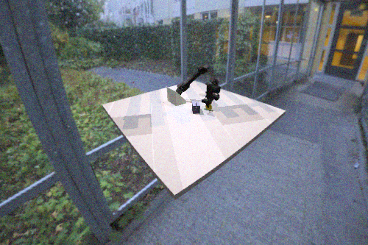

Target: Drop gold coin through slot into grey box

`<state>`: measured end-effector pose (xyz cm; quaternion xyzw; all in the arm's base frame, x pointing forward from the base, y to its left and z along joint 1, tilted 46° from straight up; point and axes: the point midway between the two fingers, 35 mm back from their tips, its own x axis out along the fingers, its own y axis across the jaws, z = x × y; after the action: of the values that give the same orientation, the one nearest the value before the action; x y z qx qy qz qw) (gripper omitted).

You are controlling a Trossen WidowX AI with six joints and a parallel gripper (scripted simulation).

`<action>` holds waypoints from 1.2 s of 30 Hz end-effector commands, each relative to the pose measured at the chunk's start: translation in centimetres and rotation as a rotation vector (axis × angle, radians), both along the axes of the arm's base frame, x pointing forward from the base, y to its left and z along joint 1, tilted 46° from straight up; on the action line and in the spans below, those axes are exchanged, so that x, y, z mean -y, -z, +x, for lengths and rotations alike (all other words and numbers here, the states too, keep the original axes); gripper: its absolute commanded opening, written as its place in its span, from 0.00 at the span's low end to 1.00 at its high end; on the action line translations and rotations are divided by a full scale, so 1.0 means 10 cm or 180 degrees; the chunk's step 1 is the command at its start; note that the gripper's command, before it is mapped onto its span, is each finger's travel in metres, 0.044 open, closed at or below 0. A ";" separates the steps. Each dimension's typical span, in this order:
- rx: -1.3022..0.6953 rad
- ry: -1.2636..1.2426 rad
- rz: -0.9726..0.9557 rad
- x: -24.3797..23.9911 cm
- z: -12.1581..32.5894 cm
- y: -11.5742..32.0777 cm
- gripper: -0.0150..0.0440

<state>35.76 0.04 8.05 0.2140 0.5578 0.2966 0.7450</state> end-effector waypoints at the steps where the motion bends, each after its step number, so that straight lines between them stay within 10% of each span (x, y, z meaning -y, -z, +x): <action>1: -0.0025 0.0001 0.0026 -0.05 0.00 0.05 0.53; 11: -0.0024 0.0001 0.0033 -0.15 0.01 0.14 0.53; 17: -0.0024 0.0001 0.0033 -0.15 0.01 0.14 0.26; 36: -0.0027 0.0002 0.0018 0.03 -0.01 -0.02 0.25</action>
<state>35.65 0.25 7.77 0.2205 0.5608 0.2974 0.7406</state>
